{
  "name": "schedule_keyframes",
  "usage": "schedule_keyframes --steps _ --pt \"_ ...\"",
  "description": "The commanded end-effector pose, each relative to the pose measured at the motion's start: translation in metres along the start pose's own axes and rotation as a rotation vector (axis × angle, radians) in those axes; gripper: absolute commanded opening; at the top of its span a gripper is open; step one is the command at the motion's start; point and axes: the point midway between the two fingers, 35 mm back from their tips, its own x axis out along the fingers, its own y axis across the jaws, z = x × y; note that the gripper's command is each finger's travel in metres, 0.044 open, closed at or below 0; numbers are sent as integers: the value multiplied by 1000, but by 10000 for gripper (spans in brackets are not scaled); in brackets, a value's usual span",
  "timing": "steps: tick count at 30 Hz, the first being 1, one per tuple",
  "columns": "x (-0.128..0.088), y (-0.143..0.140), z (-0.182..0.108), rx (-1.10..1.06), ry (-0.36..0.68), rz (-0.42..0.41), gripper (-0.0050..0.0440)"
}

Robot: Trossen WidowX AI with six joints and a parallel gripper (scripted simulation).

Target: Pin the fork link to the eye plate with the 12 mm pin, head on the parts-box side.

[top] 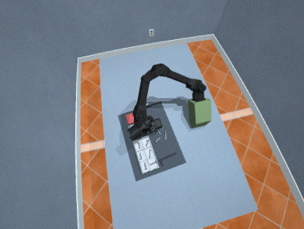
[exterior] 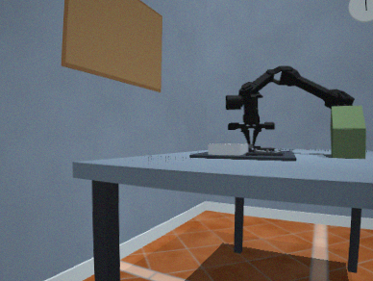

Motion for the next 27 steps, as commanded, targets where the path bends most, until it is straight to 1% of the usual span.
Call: schedule_keyframes --steps 1,5,14,27 --pt "-2 4 2 6 -2 17 -50" --pt "5 2 1 3 -3 12 -50" --pt "9 4 1 5 -2 17 -50" --pt "8 5 1 11 0 21 -50"
